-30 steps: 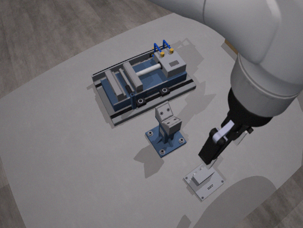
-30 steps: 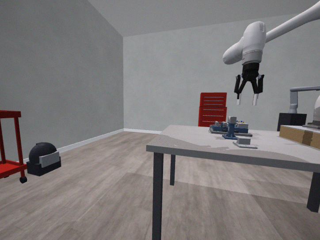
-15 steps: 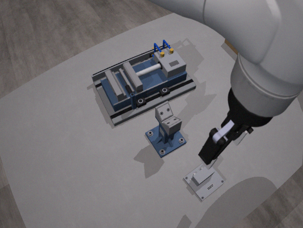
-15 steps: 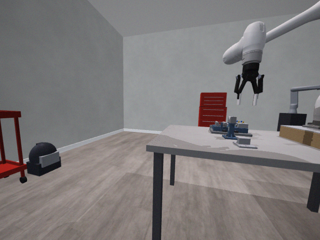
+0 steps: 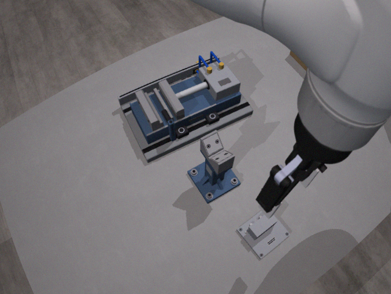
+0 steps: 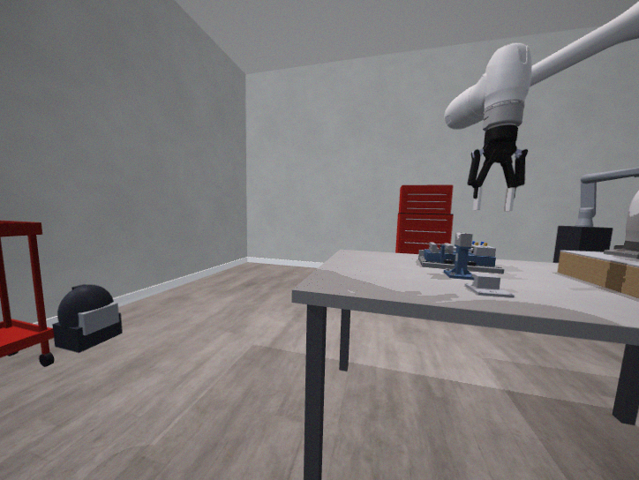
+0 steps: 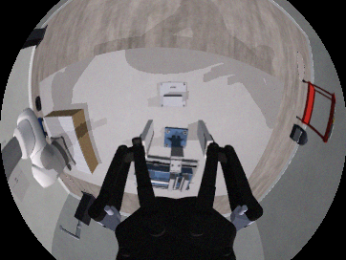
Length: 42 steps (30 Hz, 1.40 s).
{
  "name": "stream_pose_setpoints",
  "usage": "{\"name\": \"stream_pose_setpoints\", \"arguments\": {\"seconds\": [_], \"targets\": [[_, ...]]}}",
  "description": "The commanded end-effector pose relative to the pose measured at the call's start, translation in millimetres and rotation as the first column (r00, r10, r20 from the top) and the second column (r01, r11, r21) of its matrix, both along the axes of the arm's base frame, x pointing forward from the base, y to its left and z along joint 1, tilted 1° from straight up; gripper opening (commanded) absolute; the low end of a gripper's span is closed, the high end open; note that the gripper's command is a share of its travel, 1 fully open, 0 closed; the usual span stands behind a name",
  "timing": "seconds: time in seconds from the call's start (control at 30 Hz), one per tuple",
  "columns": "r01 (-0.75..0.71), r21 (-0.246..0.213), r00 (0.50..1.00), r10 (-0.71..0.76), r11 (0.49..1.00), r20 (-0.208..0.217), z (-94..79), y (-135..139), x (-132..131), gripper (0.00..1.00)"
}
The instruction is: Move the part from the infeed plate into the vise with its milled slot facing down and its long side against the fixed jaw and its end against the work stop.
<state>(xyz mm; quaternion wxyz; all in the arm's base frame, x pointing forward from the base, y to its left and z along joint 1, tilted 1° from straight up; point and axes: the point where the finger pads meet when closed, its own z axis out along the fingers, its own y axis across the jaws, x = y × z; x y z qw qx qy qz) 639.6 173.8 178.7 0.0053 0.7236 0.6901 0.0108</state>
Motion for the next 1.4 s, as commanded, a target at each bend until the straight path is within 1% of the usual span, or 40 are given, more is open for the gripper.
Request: {"name": "stream_pose_setpoints", "arguments": {"seconds": [0.0,0.4,0.83,0.9,1.37], "targets": [[-0.001,-0.005,1.0,0.001,1.0,-0.012,-6.8,0,-5,0.51],[0.001,-0.007,1.0,-0.001,1.0,-0.013,-12.0,0,-5,0.51],[0.001,-0.007,1.0,-0.001,1.0,-0.013,-26.8,0,-5,0.51],[0.001,-0.007,1.0,-0.001,1.0,-0.013,-26.8,0,-5,0.51],[0.001,-0.007,1.0,-0.001,1.0,-0.013,-53.9,0,-4,0.51]]}}
